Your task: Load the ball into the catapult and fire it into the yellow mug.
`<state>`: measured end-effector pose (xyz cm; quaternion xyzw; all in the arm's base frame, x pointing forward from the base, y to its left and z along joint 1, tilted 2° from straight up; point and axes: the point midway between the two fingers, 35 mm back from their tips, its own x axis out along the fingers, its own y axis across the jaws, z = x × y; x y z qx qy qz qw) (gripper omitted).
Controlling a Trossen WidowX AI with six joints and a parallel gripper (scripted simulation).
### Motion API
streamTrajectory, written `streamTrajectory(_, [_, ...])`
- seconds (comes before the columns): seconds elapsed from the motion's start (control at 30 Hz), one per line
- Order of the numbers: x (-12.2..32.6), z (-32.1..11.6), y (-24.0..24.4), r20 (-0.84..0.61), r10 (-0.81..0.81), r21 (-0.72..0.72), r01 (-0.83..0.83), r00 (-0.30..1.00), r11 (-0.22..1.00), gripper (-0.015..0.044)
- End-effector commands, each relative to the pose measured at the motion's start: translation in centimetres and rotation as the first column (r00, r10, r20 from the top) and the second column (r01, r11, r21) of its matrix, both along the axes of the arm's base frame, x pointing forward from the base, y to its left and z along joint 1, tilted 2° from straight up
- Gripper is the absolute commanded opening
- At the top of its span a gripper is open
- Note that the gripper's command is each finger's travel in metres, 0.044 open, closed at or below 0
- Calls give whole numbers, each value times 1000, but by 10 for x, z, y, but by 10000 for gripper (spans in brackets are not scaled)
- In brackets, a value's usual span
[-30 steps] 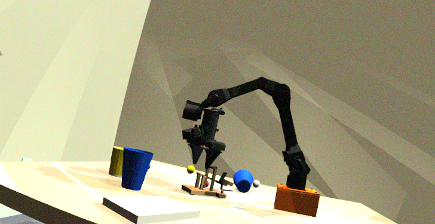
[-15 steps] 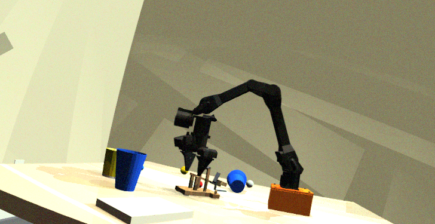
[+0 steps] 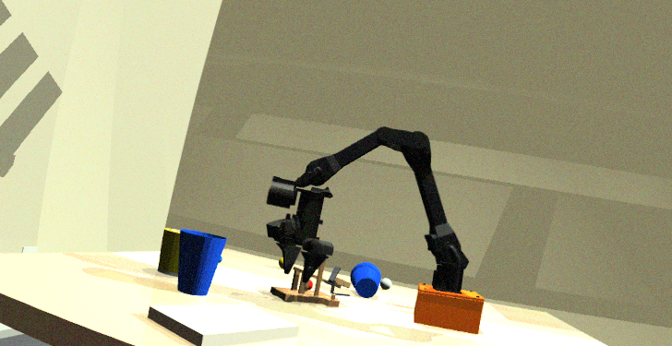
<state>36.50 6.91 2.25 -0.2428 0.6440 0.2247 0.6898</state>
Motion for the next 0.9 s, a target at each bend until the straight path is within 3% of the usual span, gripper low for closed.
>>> streamTrajectory(0.0, [-2, -10, -1, -11, 1, -6, -1, 1000, 1000, 440])
streamTrajectory(0.37, [-2, -19, -2, -11, 1, -6, -1, 1000, 1000, 440])
streamTrajectory(0.73, [-1, -16, -1, -5, -2, -1, 2, 1000, 1000, 151])
streamTrajectory(0.87, [-1, -16, -1, -5, -2, -1, 2, 1000, 1000, 125])
